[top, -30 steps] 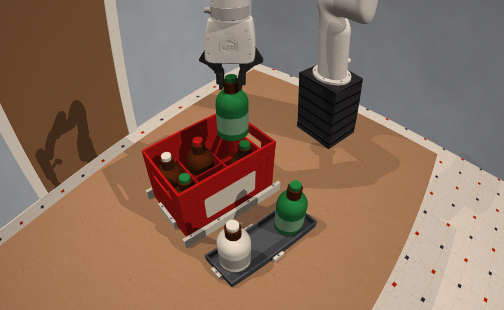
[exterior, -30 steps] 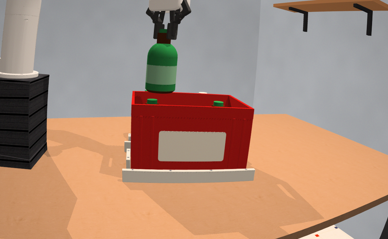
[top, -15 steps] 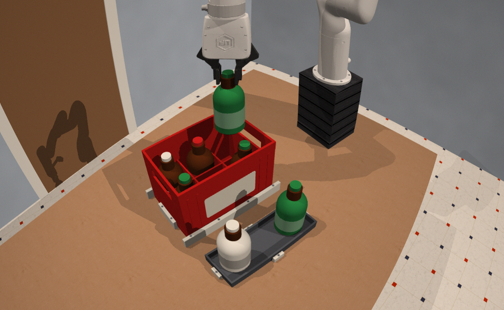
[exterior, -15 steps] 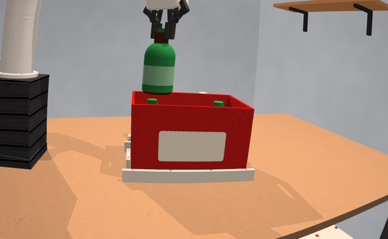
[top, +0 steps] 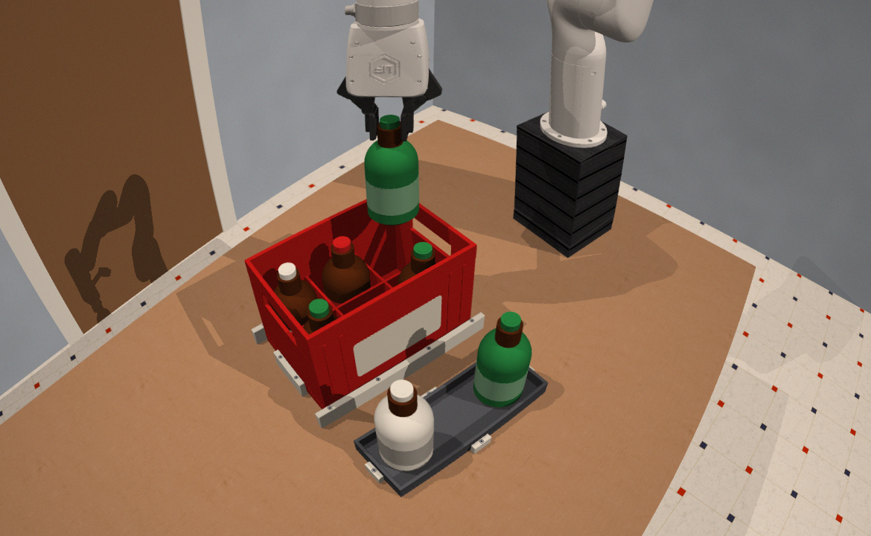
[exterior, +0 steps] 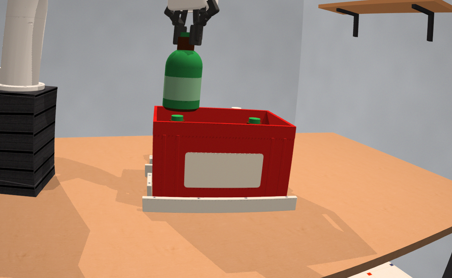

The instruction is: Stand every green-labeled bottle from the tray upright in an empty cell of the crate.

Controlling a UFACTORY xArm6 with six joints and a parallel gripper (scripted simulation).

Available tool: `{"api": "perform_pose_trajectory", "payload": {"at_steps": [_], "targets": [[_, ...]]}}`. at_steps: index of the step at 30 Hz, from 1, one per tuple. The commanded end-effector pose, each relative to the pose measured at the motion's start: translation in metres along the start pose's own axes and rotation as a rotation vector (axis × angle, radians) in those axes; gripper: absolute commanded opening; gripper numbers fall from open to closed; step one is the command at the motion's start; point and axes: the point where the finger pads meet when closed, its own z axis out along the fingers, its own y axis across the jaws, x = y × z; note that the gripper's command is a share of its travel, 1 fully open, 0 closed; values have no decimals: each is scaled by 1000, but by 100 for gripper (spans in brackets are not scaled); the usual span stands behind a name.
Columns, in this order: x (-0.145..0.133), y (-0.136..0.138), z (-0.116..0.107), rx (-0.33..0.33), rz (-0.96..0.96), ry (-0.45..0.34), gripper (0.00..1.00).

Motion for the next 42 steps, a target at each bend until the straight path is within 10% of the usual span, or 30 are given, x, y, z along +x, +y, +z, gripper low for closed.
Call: {"api": "perform_pose_trajectory", "payload": {"at_steps": [1, 42], "targets": [[2, -3, -2, 3, 0, -3, 0], [16, -10, -2, 3, 0, -3, 0]]}}
